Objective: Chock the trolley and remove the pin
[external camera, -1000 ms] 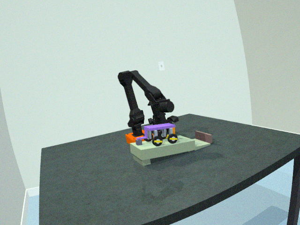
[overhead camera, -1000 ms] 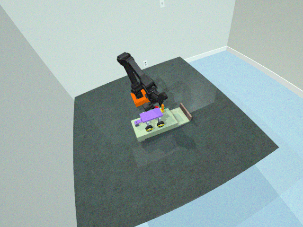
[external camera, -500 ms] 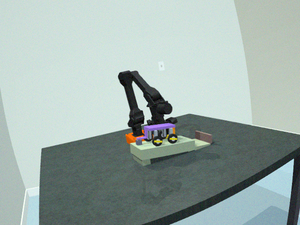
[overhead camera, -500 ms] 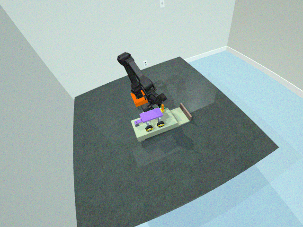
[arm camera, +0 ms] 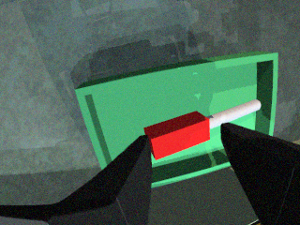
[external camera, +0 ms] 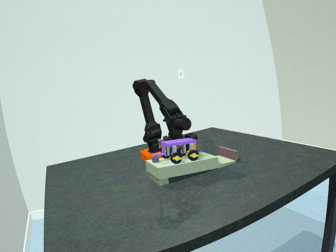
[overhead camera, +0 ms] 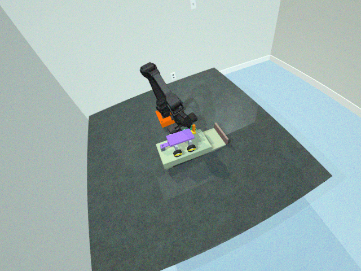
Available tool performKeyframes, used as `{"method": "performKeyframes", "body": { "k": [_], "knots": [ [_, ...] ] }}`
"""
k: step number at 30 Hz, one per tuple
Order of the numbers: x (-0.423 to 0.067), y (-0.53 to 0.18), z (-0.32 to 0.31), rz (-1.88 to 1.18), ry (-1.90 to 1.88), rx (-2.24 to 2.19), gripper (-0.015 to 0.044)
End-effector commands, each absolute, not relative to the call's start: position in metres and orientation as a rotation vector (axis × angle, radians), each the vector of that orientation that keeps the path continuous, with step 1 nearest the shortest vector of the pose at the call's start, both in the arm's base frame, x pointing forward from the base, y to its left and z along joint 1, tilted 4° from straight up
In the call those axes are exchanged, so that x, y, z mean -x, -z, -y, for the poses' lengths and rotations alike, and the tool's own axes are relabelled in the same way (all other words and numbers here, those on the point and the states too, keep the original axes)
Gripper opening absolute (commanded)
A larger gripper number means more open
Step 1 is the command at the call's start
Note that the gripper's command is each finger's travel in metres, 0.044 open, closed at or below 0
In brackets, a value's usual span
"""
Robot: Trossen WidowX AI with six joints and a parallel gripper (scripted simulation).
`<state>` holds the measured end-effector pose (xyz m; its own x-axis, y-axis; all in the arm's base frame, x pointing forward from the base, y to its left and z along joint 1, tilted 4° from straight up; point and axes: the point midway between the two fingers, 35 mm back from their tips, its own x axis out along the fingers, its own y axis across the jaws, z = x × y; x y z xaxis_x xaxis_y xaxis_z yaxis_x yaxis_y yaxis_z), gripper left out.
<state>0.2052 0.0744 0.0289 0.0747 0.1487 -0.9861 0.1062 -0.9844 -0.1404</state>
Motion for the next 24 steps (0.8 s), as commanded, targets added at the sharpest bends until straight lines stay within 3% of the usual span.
{"method": "performKeyframes", "body": {
  "k": [1, 6, 12, 24],
  "knots": [
    [-0.206, -0.027, -0.073, 0.28, -2.096, 2.278, 0.019],
    [-0.206, -0.026, -0.073, 0.28, -2.096, 2.278, 0.019],
    [-0.206, -0.027, -0.072, 0.27, -2.099, 2.279, 0.034],
    [-0.202, -0.053, -0.072, 0.28, -2.096, 2.278, 0.034]
  ]
}}
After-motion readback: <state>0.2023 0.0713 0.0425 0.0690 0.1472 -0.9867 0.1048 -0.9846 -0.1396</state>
